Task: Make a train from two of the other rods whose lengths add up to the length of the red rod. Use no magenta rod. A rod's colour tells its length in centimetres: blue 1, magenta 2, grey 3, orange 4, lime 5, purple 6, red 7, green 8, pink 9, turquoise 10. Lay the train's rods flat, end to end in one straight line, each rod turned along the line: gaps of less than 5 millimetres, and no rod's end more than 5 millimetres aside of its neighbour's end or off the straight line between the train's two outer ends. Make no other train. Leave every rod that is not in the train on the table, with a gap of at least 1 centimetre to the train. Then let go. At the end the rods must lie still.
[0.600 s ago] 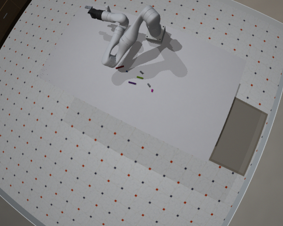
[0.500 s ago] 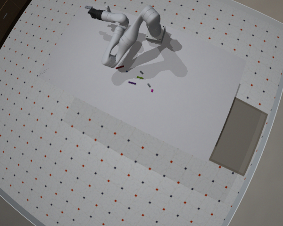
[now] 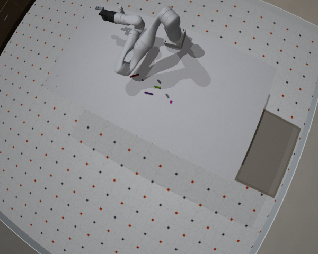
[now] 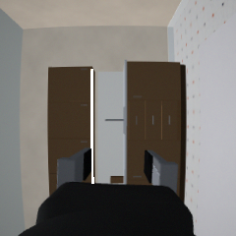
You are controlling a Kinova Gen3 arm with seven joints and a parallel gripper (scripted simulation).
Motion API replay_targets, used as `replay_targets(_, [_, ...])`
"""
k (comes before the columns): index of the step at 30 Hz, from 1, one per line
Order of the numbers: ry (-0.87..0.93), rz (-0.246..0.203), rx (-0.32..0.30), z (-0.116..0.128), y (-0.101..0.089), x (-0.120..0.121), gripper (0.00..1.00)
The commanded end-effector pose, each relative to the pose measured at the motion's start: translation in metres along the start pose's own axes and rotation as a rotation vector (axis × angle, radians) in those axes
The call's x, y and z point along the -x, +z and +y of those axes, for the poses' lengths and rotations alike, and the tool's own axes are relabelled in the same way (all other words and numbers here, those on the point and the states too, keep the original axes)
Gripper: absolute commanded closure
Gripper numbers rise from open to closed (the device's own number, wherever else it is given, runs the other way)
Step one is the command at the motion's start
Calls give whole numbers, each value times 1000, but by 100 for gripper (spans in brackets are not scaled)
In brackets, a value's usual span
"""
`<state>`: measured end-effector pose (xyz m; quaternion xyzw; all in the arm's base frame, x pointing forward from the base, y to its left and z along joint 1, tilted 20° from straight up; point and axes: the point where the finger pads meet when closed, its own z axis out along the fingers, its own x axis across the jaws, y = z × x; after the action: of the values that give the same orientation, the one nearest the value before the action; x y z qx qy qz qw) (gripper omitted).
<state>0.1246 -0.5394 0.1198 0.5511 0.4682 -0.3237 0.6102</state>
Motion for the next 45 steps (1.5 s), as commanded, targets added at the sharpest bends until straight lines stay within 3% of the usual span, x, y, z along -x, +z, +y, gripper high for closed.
replay_targets(1, [0, -2, 0, 0, 0, 1, 0])
replay_targets(16, [34, -29, 12, 8, 1, 9, 0])
replay_targets(22, [89, -71, 32, 21, 2, 21, 0])
replay_targets(31, [242, -178, 84, 52, 2, 52, 0])
replay_targets(33, [242, -178, 84, 52, 2, 52, 0])
replay_targets(45, [616, -389, 194, 101, -16, 116, 0])
